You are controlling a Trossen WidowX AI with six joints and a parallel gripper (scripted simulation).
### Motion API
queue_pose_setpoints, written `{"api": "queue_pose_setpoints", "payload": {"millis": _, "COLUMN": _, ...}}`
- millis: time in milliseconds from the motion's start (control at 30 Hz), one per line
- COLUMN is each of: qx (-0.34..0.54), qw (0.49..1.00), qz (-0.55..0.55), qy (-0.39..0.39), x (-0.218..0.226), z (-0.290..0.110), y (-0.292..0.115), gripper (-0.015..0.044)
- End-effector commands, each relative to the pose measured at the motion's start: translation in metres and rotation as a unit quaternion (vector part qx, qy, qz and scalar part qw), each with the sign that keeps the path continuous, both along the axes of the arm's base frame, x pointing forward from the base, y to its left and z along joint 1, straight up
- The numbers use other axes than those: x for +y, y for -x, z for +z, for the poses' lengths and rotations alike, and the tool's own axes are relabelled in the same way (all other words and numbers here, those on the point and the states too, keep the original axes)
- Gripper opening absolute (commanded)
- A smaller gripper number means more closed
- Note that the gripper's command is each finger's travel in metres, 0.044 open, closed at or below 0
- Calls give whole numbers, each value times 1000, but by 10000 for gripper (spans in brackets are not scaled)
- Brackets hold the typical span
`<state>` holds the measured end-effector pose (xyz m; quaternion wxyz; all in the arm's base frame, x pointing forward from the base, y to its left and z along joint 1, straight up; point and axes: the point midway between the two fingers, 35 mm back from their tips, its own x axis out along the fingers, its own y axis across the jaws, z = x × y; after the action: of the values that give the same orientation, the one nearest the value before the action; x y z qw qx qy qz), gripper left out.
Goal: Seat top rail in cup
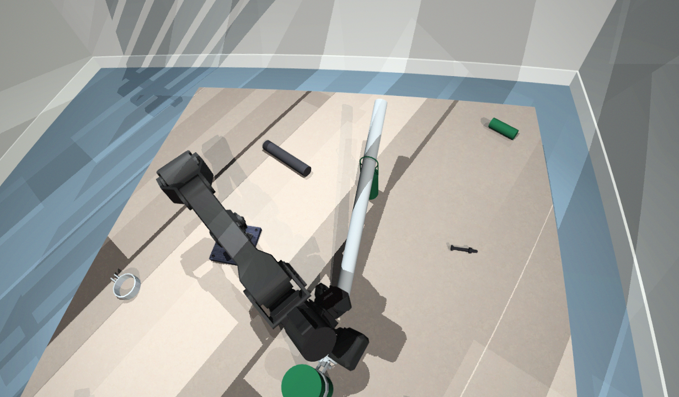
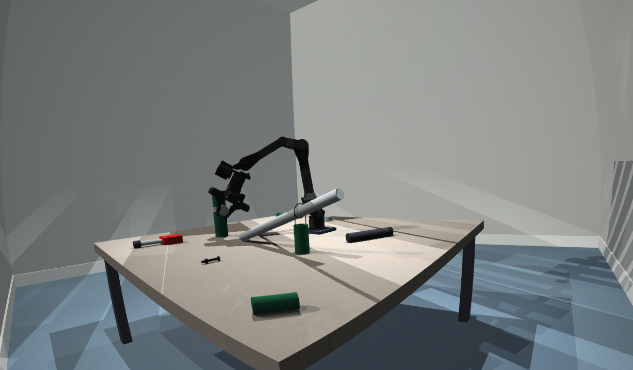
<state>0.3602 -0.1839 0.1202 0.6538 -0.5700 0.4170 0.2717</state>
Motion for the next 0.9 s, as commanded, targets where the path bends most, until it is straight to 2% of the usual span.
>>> {"api": "queue_pose_setpoints", "payload": {"millis": 0, "qx": 0, "qw": 1000, "qz": 21, "qy": 4, "x": 0, "z": 1, "y": 5, "gripper": 0}}
{"api": "queue_pose_setpoints", "payload": {"millis": 867, "qx": 1, "qw": 996, "qz": 94, "qy": 6, "x": 2, "z": 1, "y": 18, "gripper": 0}}
